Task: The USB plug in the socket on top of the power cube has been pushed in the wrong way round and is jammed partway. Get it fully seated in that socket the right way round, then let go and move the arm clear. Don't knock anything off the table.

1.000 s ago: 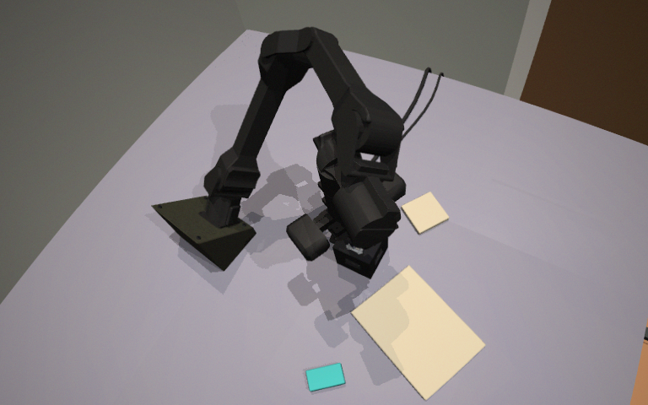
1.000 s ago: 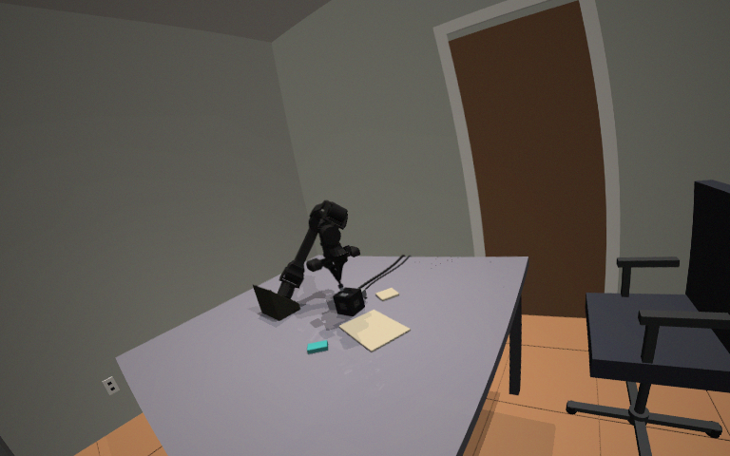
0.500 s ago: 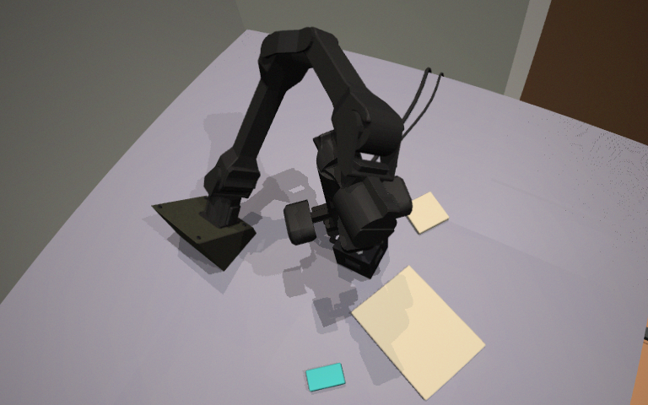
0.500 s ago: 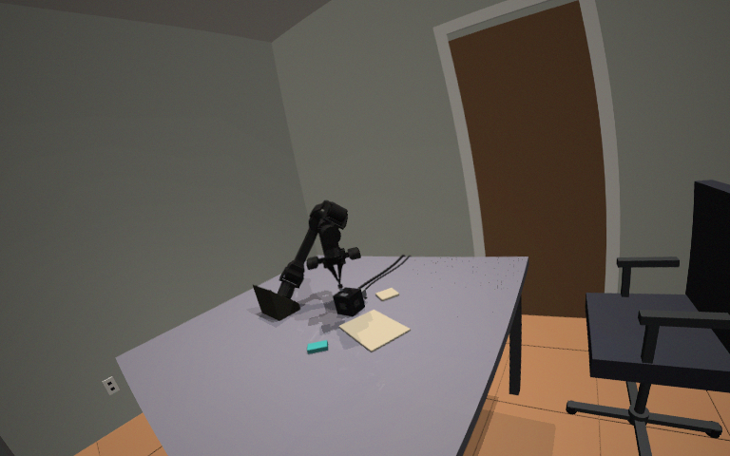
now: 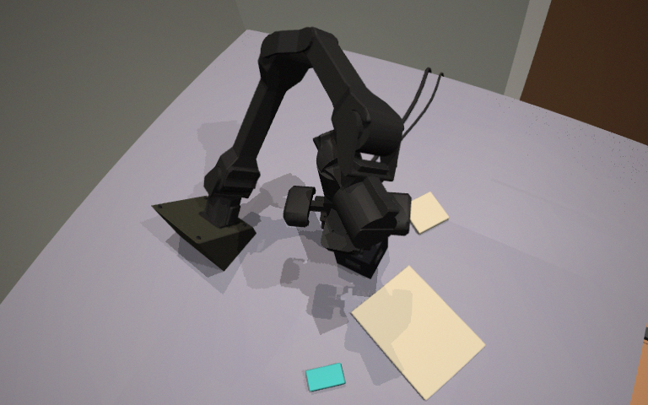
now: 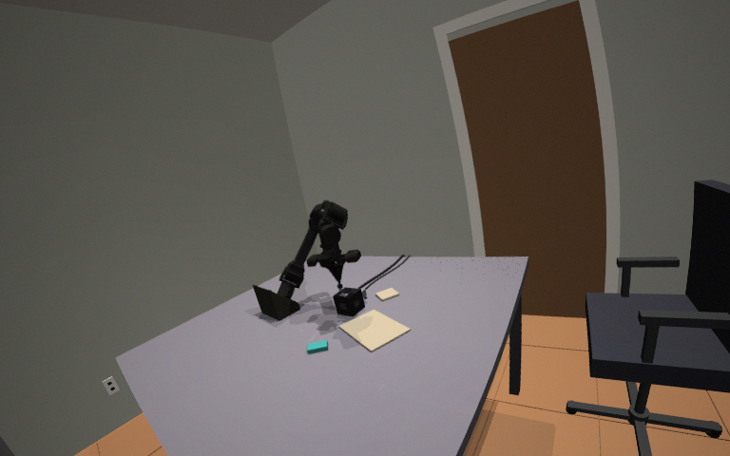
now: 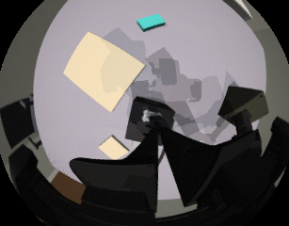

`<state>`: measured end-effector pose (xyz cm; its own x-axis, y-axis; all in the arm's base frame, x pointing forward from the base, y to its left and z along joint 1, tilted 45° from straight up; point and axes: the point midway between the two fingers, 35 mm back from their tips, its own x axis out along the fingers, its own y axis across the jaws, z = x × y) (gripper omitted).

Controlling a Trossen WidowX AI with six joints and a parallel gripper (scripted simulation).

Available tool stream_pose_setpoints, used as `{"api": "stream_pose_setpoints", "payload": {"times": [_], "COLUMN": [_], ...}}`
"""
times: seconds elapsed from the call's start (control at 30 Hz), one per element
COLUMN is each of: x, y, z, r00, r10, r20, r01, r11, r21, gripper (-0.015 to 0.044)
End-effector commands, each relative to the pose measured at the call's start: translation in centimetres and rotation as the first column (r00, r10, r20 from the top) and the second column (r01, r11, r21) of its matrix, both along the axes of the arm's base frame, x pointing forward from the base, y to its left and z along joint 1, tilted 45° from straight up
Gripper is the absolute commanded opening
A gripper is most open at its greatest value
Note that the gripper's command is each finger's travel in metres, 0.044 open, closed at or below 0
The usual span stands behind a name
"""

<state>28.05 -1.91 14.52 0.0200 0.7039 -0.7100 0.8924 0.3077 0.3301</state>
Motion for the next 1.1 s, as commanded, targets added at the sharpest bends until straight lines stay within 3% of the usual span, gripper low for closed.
{"api": "stream_pose_setpoints", "payload": {"times": [0.0,0.4,1.07], "x": [0.01,0.01,0.02], "y": [-0.01,-0.01,0.09], "z": [-0.01,-0.01,-0.03], "r00": [0.994,0.918,0.92], "r10": [-0.079,-0.281,-0.277], "r20": [-0.077,-0.279,-0.278], "r01": [0.079,0.283,0.28], "r11": [0.997,0.958,0.96], "r21": [-0.002,-0.034,-0.028], "gripper": [0.0,0.0,0.0]}}
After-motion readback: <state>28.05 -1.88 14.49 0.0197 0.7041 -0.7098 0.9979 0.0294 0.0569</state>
